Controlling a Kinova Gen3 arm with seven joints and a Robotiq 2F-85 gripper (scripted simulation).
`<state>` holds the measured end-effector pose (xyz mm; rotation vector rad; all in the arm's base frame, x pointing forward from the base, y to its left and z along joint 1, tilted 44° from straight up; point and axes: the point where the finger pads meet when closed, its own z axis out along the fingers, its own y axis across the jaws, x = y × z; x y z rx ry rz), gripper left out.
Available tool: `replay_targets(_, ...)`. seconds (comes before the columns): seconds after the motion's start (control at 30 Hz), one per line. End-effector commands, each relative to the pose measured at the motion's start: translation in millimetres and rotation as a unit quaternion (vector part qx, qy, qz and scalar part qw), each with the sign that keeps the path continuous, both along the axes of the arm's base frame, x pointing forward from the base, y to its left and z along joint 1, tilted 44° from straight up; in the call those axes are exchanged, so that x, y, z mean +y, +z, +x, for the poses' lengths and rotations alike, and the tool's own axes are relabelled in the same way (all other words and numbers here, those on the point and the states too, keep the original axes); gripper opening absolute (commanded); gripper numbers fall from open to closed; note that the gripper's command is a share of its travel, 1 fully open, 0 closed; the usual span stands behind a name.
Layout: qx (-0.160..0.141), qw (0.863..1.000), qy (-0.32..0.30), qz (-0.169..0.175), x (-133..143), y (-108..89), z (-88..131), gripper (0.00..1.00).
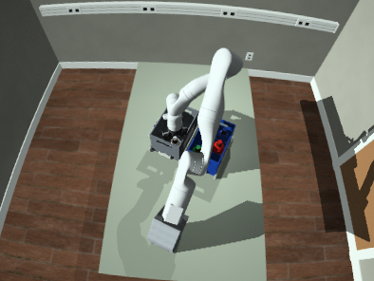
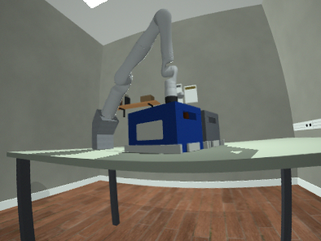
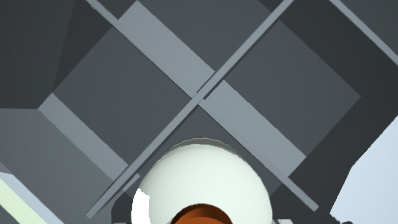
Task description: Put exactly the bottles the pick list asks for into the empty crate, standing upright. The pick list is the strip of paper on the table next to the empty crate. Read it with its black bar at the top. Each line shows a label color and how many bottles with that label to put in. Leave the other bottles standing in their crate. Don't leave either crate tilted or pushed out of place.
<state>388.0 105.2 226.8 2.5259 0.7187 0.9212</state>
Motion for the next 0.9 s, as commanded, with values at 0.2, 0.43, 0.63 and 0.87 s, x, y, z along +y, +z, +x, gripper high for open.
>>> replay_targets(0.2, -0.001, 1.000, 0.000, 0.000, 2.3, 10.0, -9.0, 0.67)
replay_targets(0.43, -0.001, 1.000, 0.000, 0.000, 5.2, 23.5, -21.5, 0.67)
replay_targets(0.63, -0.001, 1.000, 0.000, 0.000, 6.8, 31.3, -28.7, 0.67)
replay_targets(0.87, -0.001, 1.000, 0.000, 0.000, 9.7, 44.8, -41.2, 0.67)
